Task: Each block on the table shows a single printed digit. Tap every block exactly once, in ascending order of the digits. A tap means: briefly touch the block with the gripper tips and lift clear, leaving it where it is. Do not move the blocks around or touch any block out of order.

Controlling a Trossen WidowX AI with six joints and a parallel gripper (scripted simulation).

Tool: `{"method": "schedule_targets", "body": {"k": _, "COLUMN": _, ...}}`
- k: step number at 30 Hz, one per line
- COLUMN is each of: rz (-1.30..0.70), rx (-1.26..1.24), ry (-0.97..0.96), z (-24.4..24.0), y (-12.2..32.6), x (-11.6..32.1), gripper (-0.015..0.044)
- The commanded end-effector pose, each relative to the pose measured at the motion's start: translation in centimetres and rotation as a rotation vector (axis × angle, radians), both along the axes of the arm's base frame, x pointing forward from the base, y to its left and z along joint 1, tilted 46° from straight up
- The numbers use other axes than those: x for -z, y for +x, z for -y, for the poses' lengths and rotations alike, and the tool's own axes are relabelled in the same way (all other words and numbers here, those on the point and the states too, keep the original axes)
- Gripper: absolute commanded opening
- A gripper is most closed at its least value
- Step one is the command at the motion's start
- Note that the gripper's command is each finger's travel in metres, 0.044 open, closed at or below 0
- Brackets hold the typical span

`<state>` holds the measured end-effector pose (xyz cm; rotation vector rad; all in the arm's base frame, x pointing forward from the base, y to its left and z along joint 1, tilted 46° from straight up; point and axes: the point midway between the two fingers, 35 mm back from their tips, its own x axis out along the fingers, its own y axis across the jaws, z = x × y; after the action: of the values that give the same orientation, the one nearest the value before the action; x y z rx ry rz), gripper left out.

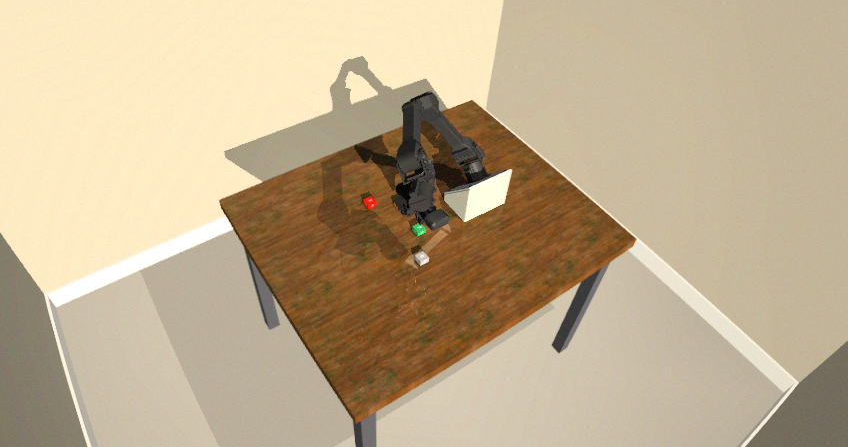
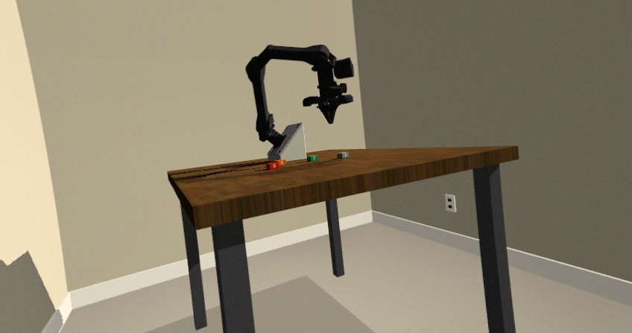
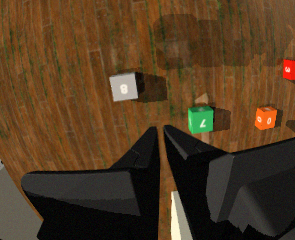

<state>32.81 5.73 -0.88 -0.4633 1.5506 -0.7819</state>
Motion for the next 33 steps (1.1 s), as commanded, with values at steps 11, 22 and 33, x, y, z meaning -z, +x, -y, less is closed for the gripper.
{"method": "schedule_targets", "body": {"k": 11, "rz": -0.005, "rx": 0.005, "ry": -0.005, "z": 3.9, "y": 0.4, "x": 8.2, "gripper": 0.002}}
{"method": "schedule_targets", "body": {"k": 22, "rz": -0.005, "rx": 0.005, "ry": -0.005, "z": 4.8, "y": 0.2, "x": 9.1, "gripper": 0.002}}
{"method": "schedule_targets", "body": {"k": 33, "rz": -0.005, "rx": 0.005, "ry": -0.006, "z": 6.1, "y": -0.1, "x": 10.3, "gripper": 0.002}}
